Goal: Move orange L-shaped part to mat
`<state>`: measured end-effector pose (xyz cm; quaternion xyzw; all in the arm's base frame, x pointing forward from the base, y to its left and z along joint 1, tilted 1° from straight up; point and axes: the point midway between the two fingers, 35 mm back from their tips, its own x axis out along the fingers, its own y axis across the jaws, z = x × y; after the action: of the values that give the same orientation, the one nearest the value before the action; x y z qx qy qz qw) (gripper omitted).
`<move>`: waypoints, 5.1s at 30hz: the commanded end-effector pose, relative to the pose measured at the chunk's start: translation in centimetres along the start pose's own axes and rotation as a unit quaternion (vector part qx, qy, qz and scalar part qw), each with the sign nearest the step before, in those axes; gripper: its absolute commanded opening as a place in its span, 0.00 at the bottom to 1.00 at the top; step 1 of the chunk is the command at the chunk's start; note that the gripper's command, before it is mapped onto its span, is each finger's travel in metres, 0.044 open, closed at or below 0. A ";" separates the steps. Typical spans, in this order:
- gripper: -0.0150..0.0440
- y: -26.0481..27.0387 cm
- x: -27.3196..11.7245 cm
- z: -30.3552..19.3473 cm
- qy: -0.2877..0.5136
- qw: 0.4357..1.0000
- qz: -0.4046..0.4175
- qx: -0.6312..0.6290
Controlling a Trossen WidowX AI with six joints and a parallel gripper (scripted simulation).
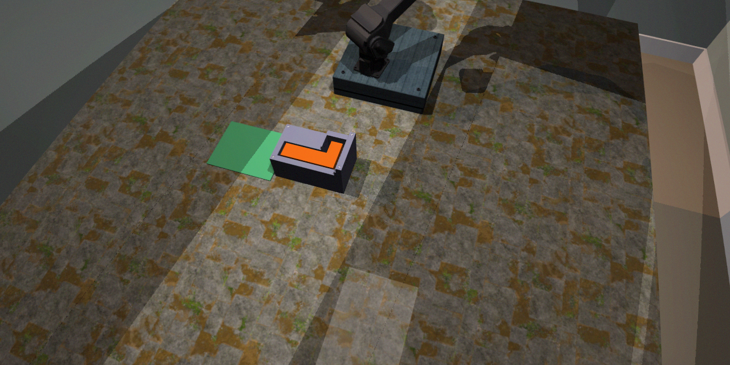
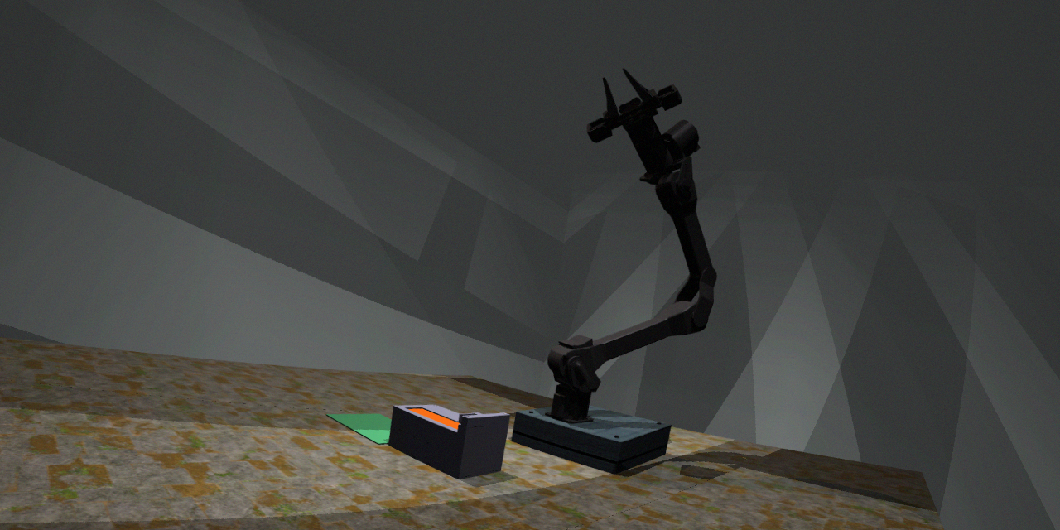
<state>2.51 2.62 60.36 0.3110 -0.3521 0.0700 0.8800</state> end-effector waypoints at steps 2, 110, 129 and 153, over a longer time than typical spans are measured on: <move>0.56 -7.2 4.1 -4.6 0.095 0.991 -0.090 0.001; 0.56 -28.4 -14.4 -42.4 0.884 0.378 -0.186 -0.202; 0.56 -28.3 -14.1 -42.4 0.881 0.386 -0.185 -0.202; 0.73 -33.7 -12.1 -39.9 0.593 0.426 -0.680 0.064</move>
<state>27.62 2.34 13.35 0.2733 0.6387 -0.2518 0.6738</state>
